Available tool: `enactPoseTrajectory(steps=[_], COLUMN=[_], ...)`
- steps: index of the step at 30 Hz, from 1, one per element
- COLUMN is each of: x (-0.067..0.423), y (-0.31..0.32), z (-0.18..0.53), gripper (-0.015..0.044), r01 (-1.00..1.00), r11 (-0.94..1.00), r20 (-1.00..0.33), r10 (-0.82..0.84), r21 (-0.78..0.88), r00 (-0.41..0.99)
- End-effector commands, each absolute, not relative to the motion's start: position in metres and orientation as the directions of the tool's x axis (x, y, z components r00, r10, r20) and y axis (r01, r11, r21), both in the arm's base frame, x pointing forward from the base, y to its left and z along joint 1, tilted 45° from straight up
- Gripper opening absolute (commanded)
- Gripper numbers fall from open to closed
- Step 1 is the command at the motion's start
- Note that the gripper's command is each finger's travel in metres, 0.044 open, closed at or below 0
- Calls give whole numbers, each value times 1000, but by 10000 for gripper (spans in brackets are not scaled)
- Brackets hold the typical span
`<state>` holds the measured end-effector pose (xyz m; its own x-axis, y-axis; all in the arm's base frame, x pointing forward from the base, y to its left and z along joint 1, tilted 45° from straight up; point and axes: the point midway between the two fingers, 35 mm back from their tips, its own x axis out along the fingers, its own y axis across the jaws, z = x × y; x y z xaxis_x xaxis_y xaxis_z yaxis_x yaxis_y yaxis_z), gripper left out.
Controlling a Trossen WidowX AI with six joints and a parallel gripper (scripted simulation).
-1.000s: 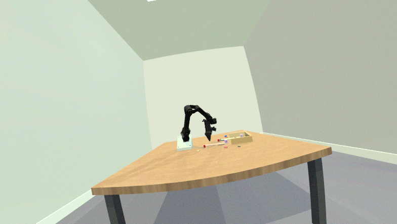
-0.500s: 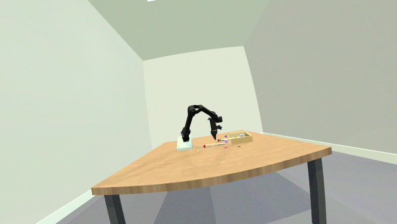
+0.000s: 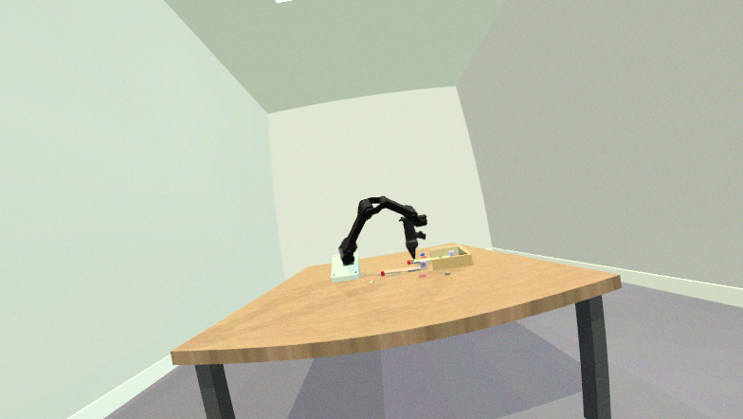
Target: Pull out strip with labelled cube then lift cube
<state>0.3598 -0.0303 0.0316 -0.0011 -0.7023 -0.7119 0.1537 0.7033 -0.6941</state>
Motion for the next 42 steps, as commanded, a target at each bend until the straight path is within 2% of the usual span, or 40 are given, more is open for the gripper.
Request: enactPoseTrajectory(steps=[1, 9, 16, 17, 42], x=[374, 399, 400, 400, 400], y=[-33, -37, -43, -44, -73], z=[36, 43, 37, 36, 7], gripper=[440, 440, 256, 250, 250], r01=[150, 151, 151, 151, 151], r11=[701, 700, 701, 701, 699], r20=[-709, -708, -709, -709, -707], r10=[-706, -706, -706, -706, -707], r21=[-698, -698, -697, -697, -699], r00=[0, 1, 1, 1, 1])
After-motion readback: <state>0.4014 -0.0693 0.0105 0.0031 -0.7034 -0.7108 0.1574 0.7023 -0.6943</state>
